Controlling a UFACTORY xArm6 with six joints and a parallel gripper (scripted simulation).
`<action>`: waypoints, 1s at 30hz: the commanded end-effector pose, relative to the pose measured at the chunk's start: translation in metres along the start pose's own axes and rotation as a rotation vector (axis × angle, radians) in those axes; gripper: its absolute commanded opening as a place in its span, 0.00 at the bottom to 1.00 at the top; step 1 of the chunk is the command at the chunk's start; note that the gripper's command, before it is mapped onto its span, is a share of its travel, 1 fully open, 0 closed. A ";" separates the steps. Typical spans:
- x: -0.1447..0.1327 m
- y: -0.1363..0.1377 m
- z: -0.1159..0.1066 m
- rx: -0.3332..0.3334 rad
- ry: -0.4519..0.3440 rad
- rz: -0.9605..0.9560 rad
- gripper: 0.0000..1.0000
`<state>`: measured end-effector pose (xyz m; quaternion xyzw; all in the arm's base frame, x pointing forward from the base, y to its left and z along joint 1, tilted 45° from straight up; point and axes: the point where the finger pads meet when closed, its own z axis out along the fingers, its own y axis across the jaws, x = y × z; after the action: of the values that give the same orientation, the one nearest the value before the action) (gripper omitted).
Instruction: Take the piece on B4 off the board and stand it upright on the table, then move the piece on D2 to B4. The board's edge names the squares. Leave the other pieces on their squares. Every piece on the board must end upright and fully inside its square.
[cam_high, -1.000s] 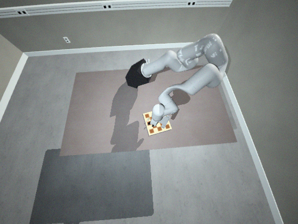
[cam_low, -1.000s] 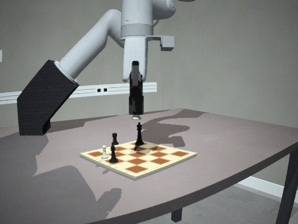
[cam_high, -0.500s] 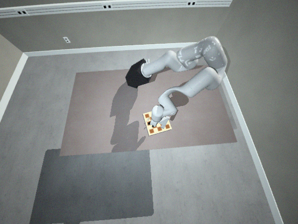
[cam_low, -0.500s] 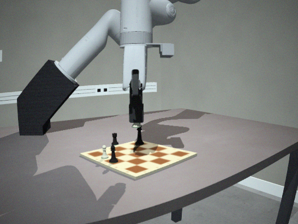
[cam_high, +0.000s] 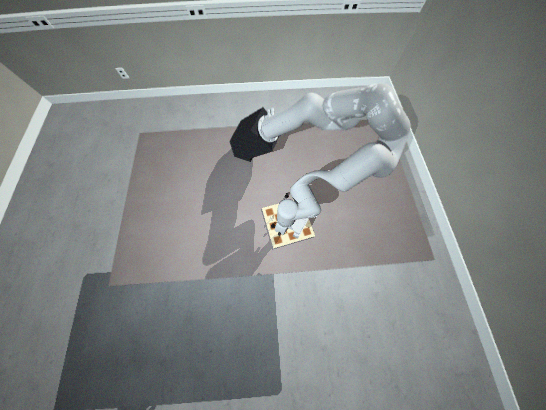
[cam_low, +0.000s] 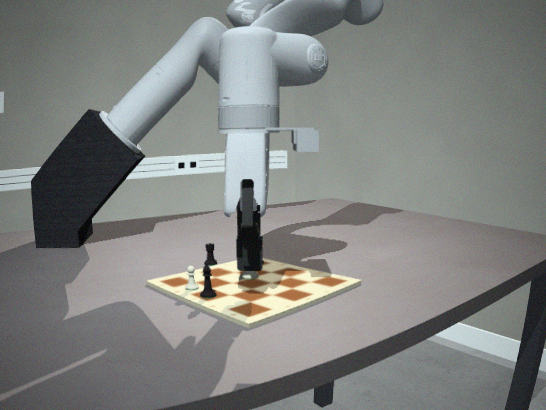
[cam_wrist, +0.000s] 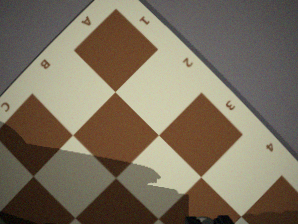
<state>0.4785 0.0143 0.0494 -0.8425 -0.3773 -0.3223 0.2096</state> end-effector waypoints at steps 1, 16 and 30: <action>0.001 0.004 0.014 -0.005 0.004 -0.002 0.00; 0.001 0.004 0.019 -0.005 0.004 -0.002 0.00; 0.001 0.004 0.019 -0.005 0.004 -0.002 0.00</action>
<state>0.4888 0.0250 0.0357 -0.8421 -0.3770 -0.3243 0.2087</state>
